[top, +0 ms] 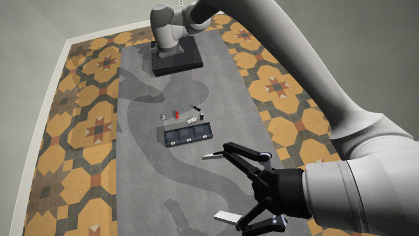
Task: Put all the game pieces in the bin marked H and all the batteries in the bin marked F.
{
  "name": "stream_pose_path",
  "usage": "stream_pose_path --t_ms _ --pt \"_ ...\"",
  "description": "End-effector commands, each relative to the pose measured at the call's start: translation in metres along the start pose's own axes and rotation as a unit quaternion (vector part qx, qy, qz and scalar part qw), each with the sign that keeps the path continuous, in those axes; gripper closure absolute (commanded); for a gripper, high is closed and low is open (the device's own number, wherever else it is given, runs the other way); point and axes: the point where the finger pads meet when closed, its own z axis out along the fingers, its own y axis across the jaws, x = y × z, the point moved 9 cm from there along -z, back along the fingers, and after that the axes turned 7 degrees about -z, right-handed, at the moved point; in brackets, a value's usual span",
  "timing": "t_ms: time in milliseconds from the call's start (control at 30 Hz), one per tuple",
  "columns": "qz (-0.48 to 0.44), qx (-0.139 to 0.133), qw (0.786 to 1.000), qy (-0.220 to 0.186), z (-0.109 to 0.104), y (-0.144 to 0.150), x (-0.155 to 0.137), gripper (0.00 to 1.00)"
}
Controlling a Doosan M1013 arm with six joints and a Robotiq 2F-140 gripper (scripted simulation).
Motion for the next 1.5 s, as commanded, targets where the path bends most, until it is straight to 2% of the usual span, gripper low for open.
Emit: stream_pose_path --t_ms 0,533,567,967,1000,1033,1100,1200,1467 --pt "0.0 0.0 1.0 0.0 0.0 0.0 0.0 0.0" --pt "0.0 0.0 1.0 0.0 0.0 0.0 0.0 0.0" --pt "0.0 0.0 1.0 0.0 0.006 -0.003 -0.005 0.95" --pt "0.0 0.0 1.0 0.0 0.073 -0.035 -0.07 0.95" --pt "0.0 0.0 1.0 0.0 0.073 -0.035 -0.07 0.95" --pt "-0.021 0.013 1.0 -0.005 0.076 -0.025 -0.07 0.95" --pt "-0.021 0.013 1.0 -0.005 0.076 -0.025 -0.07 0.95" --pt "-0.089 0.018 0.995 -0.035 0.089 -0.006 -0.054 0.95" --pt "-0.199 0.045 0.976 -0.08 0.108 0.031 -0.036 0.95"
